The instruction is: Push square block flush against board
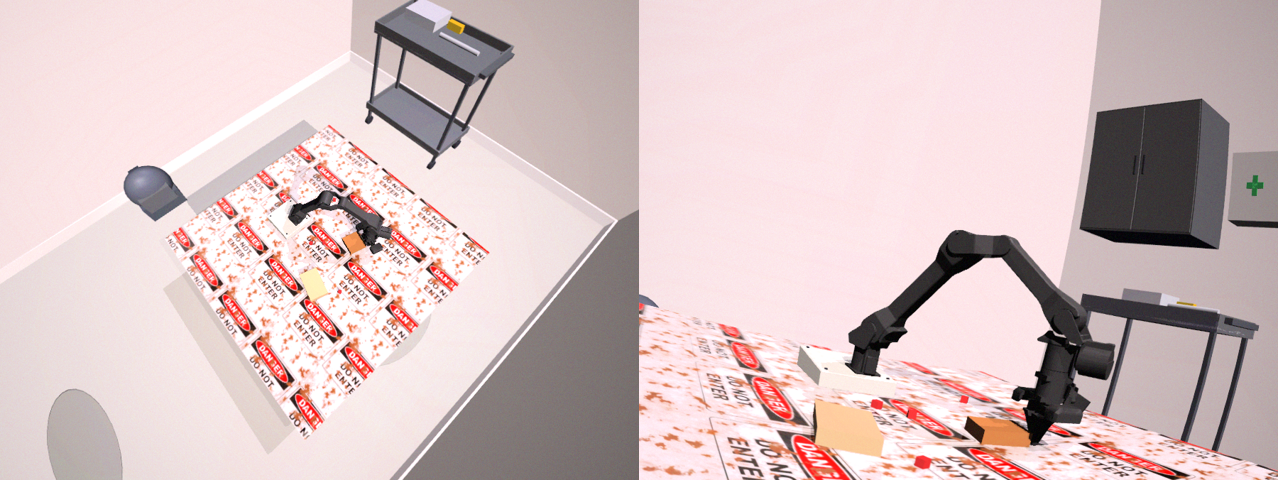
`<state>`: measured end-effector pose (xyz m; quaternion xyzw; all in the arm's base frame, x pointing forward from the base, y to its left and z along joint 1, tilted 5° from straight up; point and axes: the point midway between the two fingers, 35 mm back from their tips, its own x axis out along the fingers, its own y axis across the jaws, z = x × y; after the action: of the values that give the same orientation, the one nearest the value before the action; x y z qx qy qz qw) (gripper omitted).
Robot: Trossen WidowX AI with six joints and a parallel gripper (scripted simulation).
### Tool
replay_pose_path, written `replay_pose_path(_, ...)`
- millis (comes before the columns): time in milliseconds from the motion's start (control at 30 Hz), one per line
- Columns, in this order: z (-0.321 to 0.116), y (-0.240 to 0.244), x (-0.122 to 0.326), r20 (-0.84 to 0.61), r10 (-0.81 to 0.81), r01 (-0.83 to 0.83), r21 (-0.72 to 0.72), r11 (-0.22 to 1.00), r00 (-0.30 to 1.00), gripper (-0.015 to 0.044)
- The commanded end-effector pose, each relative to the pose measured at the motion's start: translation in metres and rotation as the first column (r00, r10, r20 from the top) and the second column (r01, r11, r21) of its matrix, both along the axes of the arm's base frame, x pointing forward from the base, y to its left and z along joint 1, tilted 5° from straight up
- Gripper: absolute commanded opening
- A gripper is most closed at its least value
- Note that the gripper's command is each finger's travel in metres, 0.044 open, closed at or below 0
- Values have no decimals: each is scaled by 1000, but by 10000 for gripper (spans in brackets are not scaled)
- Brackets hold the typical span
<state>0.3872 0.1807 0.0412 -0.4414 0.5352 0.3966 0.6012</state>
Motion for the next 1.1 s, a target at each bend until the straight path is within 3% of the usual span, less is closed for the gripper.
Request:
replay_pose_path(0,4,-7,-1,9,4,-4,2,1000,1000,0)
replay_pose_path(1067,6,28,10,10,4,-4,6,1000,1000,0)
